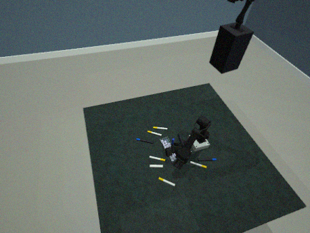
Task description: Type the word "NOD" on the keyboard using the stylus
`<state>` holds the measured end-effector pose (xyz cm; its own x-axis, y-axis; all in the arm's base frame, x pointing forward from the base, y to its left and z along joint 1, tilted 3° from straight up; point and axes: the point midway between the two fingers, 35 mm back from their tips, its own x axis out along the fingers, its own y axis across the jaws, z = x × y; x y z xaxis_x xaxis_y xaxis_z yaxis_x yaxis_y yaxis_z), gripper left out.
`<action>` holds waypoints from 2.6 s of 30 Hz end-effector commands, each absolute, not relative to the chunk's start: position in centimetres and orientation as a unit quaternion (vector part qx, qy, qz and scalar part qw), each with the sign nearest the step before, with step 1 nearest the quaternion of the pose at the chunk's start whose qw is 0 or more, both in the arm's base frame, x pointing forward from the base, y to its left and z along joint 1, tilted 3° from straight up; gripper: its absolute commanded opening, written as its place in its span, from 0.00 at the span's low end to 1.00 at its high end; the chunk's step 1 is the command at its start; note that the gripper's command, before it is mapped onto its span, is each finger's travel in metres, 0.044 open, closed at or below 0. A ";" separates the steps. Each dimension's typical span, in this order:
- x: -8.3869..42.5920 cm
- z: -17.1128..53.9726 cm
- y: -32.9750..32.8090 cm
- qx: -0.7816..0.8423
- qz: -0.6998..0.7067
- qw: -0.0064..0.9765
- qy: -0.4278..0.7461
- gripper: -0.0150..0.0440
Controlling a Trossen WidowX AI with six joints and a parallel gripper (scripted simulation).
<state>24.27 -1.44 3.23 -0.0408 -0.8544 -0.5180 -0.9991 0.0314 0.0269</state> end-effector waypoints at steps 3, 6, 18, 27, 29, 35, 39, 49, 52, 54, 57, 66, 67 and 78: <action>24.2 2.9 -1.5 -0.668 0.194 0.184 0.695 0.39; 24.2 3.1 -1.5 -0.668 0.194 0.184 0.695 0.39; 24.3 5.4 -1.5 -0.668 0.194 0.184 0.695 0.39; 24.3 6.9 -1.6 -0.668 0.194 0.184 0.695 0.39; 24.2 6.6 -1.5 -0.668 0.197 0.182 0.694 0.40; 24.8 7.0 0.7 -0.714 0.212 0.173 0.644 0.33; 25.1 7.4 2.5 -0.747 0.222 0.164 0.605 0.28; 25.2 8.5 6.9 -0.818 0.240 0.139 0.503 0.25; 25.2 8.6 7.2 -0.823 0.241 0.137 0.496 0.25; 25.2 8.6 7.2 -0.823 0.241 0.137 0.496 0.25; 25.2 8.6 7.2 -0.823 0.241 0.137 0.496 0.25; 25.1 7.1 7.2 -0.823 0.241 0.137 0.496 0.25; 25.1 7.1 7.2 -0.823 0.241 0.137 0.496 0.25; 25.0 5.1 7.2 -0.823 0.241 0.137 0.496 0.25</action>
